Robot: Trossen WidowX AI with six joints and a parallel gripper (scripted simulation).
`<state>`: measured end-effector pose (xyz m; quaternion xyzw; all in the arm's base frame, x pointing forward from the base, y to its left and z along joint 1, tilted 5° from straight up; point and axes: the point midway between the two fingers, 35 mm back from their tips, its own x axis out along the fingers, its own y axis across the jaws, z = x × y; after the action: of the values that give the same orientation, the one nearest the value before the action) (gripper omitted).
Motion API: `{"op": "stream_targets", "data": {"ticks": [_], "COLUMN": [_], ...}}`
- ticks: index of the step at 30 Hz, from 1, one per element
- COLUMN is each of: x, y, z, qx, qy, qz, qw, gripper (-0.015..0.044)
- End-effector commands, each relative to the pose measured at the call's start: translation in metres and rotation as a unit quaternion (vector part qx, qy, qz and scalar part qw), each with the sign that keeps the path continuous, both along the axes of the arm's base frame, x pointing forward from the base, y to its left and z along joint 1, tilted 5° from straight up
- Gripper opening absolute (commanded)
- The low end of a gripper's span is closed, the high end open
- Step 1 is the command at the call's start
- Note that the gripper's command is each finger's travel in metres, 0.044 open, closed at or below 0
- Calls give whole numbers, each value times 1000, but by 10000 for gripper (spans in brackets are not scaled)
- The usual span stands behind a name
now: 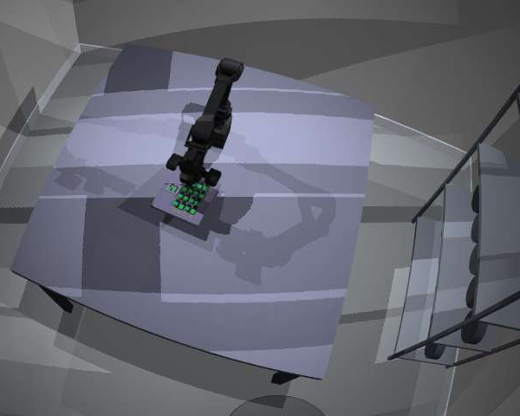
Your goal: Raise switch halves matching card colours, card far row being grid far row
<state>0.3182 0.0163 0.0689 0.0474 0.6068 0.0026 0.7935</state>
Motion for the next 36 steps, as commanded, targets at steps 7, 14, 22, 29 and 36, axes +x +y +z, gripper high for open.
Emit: {"op": "stream_targets", "data": {"ticks": [7,14,22,29,36], "x": [17,19,22,23,23], "y": [-5,-4,-4,-3,-3], "z": [-30,-39,-47,-53,-53], "qx": [2,2,3,3,3], "qy": [10,10,10,10,10], "qz": [3,3,3,3,3], "qw": [1000,1000,1000,1000,1000], "gripper": [0,0,0,0,0]}}
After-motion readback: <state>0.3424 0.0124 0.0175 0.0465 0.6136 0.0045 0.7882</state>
